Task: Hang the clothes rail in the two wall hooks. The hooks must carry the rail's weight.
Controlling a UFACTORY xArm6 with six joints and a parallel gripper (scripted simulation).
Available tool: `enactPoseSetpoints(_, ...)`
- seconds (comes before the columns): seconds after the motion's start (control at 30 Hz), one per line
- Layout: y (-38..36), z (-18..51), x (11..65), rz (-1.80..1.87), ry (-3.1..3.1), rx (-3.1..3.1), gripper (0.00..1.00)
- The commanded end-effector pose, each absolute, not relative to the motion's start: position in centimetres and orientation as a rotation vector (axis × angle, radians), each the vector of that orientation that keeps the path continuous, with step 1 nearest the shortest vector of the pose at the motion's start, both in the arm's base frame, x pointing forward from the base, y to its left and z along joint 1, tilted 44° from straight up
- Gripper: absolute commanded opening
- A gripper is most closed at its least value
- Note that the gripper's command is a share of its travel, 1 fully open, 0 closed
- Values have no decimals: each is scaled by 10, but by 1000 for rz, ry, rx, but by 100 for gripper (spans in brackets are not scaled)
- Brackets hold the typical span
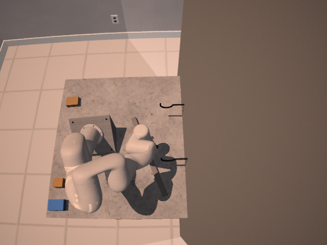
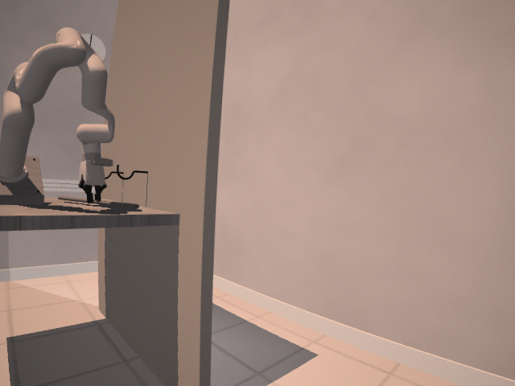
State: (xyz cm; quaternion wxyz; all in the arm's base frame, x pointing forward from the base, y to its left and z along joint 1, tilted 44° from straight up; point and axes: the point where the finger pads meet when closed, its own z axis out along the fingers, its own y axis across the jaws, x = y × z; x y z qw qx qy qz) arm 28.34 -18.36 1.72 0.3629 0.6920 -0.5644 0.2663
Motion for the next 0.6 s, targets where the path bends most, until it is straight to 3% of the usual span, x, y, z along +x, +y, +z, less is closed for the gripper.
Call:
enactPoseSetpoints(0.0,-181,20,285,688,-1454,1782,0)
enactPoseSetpoints(0.57,-174,27,285,688,-1454,1782,0)
